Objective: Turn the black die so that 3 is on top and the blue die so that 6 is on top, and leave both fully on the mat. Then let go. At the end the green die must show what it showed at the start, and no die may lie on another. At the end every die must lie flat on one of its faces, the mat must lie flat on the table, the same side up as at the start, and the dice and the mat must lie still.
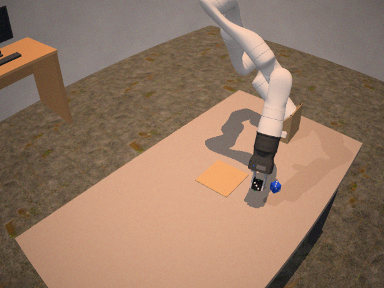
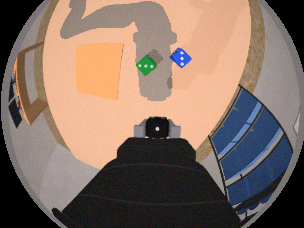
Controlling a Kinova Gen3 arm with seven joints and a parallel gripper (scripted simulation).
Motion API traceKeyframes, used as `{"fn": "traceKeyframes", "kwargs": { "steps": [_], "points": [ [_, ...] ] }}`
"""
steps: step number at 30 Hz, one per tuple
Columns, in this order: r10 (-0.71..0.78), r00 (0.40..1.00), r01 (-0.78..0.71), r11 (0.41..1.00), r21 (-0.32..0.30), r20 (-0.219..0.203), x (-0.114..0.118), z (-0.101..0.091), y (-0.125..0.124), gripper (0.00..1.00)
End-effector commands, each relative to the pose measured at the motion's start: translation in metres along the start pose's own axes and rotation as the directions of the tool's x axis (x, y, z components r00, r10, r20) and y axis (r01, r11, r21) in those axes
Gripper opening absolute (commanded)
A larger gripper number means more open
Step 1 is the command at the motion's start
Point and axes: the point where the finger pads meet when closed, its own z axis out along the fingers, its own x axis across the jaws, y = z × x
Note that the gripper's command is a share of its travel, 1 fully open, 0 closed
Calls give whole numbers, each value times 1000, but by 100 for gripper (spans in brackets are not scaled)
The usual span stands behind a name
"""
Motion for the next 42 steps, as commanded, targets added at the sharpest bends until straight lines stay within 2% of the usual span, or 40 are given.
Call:
{"fn": "traceKeyframes", "kwargs": {
  "steps": [1, 4, 6, 21, 23, 34, 42],
  "points": [
    [-21, 1000, 21, 999, -36, 6, 0, -3, -5, 57],
    [-21, 1000, 21, 997, -76, 7, 0, -3, -5, 57],
    [-21, 1000, 21, 997, -76, 7, 0, -3, -5, 57],
    [-26, 1000, 25, 962, -273, 2, 0, -3, -7, 57],
    [-26, 1000, 25, 962, -273, 2, 0, -3, -7, 57],
    [-28, 1000, 26, 910, -414, 2, 0, -3, -7, 57],
    [-28, 1000, 27, 885, -464, 5, 0, -2, -7, 57]
  ]
}}
